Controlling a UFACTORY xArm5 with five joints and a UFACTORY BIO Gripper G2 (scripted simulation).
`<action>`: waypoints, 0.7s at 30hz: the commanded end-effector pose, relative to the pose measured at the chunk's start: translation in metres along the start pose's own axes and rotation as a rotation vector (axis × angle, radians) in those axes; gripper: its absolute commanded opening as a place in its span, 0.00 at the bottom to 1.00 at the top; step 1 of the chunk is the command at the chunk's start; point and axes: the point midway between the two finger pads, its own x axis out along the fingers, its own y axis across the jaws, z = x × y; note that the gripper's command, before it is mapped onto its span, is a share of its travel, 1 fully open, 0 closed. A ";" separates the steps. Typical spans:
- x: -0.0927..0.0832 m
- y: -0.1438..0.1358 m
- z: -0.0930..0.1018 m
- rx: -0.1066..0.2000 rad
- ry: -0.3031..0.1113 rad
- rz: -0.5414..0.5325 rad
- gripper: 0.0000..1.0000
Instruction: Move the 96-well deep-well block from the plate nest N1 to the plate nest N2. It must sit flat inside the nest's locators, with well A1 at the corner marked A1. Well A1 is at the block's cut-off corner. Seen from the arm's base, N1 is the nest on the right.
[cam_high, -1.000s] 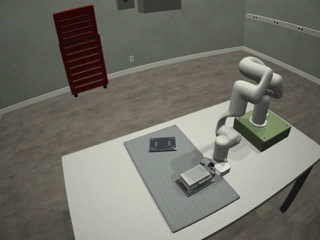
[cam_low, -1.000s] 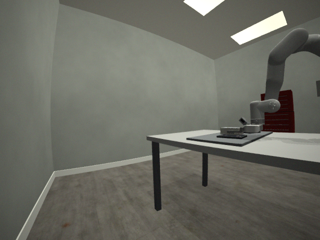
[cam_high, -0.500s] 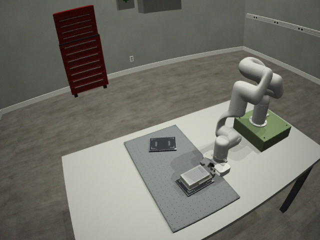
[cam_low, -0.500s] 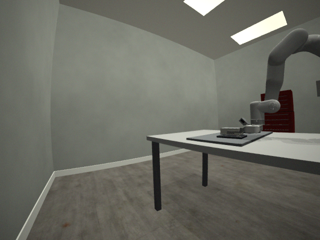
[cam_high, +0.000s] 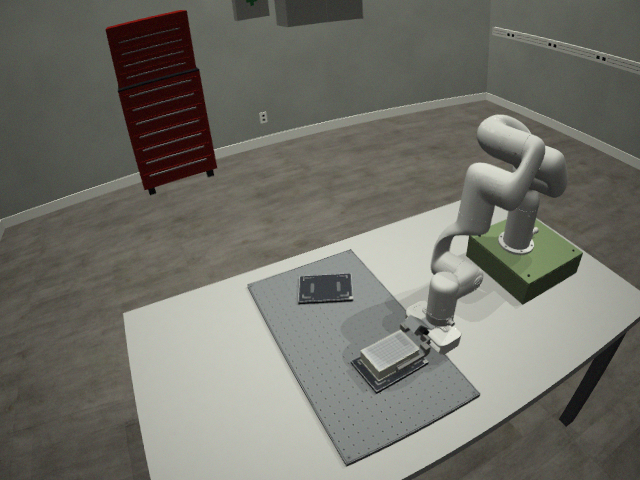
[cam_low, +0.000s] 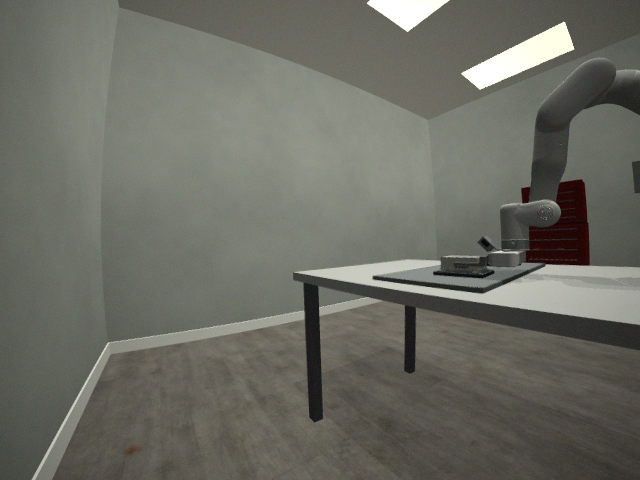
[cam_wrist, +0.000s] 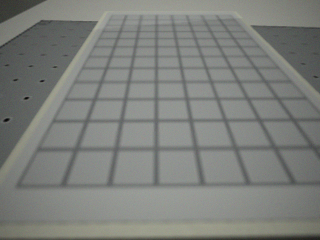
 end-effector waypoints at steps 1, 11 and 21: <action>0.001 0.000 0.001 0.012 -0.001 0.000 0.00; 0.001 0.000 -0.001 0.012 -0.001 0.000 0.00; 0.001 0.000 -0.002 0.012 -0.001 0.000 0.00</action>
